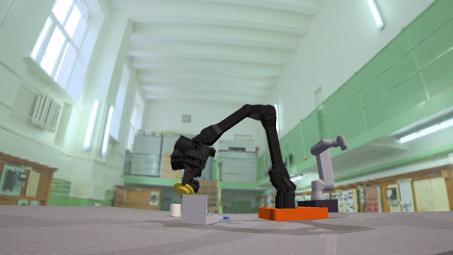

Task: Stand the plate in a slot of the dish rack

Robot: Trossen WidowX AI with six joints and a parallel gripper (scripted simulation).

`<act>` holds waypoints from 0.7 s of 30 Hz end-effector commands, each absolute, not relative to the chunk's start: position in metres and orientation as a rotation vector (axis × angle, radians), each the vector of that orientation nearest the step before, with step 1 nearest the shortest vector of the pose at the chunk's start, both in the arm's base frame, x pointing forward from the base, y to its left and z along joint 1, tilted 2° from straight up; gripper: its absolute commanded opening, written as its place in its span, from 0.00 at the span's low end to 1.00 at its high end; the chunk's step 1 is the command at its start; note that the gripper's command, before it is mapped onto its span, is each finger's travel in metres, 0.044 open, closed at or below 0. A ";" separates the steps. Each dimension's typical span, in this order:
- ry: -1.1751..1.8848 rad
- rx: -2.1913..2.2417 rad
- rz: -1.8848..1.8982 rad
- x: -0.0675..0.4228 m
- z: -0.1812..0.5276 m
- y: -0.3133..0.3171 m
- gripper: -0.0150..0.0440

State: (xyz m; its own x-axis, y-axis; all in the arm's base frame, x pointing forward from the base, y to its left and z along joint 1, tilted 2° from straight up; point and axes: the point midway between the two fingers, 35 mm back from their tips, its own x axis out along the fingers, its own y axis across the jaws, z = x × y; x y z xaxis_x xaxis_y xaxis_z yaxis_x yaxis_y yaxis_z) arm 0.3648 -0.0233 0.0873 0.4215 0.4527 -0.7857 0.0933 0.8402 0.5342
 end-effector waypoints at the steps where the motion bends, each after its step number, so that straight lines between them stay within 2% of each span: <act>1: 1.068 0.549 0.319 0.367 0.076 -0.023 0.25; 21: 0.626 0.387 0.683 0.361 0.052 -0.022 0.25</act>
State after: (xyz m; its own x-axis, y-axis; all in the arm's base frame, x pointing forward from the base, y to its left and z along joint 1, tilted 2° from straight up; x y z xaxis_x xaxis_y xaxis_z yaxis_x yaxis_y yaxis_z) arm 0.3671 -0.0230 0.0567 0.6012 0.6617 -0.4479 -0.4091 0.7364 0.5388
